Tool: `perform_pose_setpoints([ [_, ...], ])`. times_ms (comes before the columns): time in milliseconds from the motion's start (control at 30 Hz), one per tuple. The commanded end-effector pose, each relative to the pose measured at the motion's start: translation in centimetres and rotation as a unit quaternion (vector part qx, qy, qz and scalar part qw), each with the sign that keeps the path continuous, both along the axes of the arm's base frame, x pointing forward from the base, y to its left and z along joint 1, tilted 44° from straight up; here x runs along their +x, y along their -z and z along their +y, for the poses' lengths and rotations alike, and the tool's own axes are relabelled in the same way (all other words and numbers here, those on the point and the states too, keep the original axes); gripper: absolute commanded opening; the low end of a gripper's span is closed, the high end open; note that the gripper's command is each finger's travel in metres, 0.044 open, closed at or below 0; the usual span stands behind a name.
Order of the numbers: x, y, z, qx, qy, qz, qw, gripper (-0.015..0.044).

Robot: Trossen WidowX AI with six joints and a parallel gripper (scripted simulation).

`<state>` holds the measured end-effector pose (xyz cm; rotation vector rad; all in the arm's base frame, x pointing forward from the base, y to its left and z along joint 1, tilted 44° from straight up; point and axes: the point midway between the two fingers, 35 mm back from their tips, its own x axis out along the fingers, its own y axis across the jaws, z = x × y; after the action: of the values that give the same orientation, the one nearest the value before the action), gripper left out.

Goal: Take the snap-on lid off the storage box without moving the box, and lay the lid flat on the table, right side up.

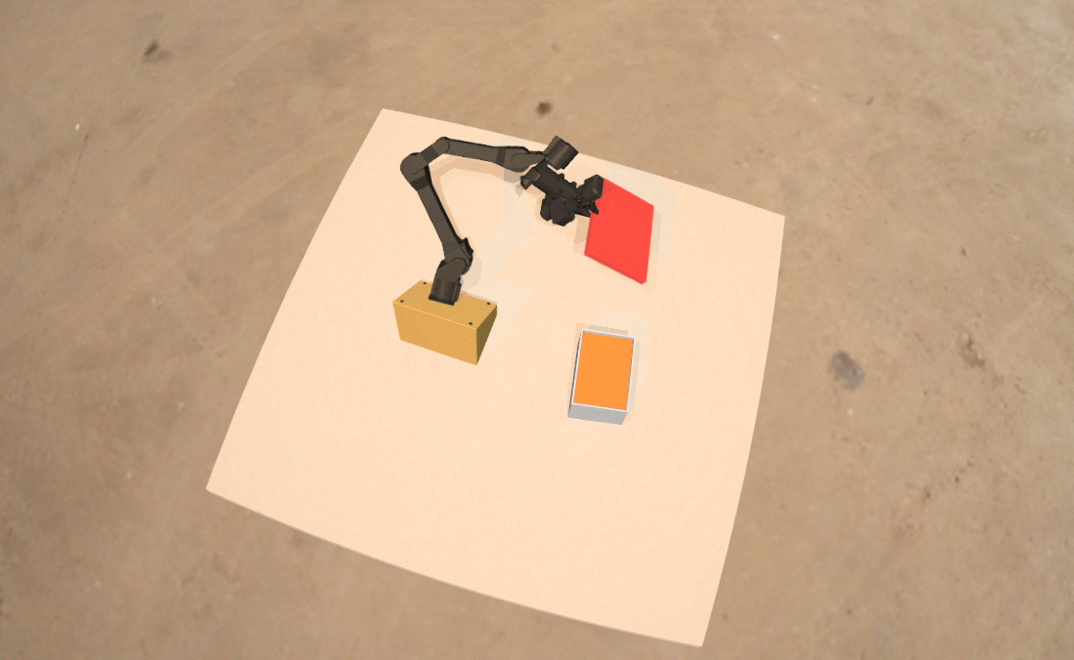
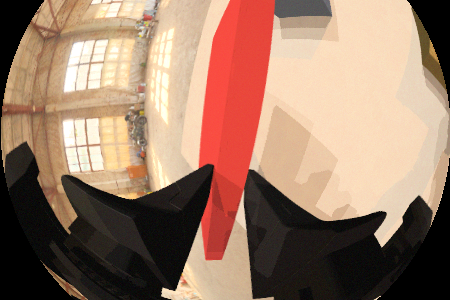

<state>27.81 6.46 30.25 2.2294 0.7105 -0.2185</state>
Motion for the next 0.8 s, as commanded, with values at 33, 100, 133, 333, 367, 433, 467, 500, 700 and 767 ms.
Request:
perform_pose_setpoints([
  [33, -0.1, -1.2, 0.5, 0.0, 0.005, -0.007, 1.0, 0.0],
  [100, -0.1, -1.2, 0.5, 0.0, 0.005, -0.007, 1.0, 0.0],
  [133, -0.1, -1.2, 0.5, 0.0, 0.005, -0.007, 1.0, 0.0],
  [333, -0.1, -0.7, 0.7, 0.001, 0.005, -0.007, 1.0, 0.0],
  [367, -0.1, -0.5, 0.7, 0.001, 0.005, -0.007, 1.0, 0.0],
  [433, 0.0, -0.3, 0.9, 0.001, 0.005, -0.007, 1.0, 0.0],
  [467, 0.0, -0.2, 0.9, 0.001, 0.005, -0.007, 1.0, 0.0],
  [500, 0.0, -0.1, 1.0, 0.001, 0.005, -0.007, 1.0, 0.0],
  [700, 0.0, 0.4, 1.4, 0.001, 0.005, -0.007, 1.0, 0.0],
  [767, 0.0, 0.5, 1.5, 0.001, 0.005, -0.007, 1.0, 0.0],
])
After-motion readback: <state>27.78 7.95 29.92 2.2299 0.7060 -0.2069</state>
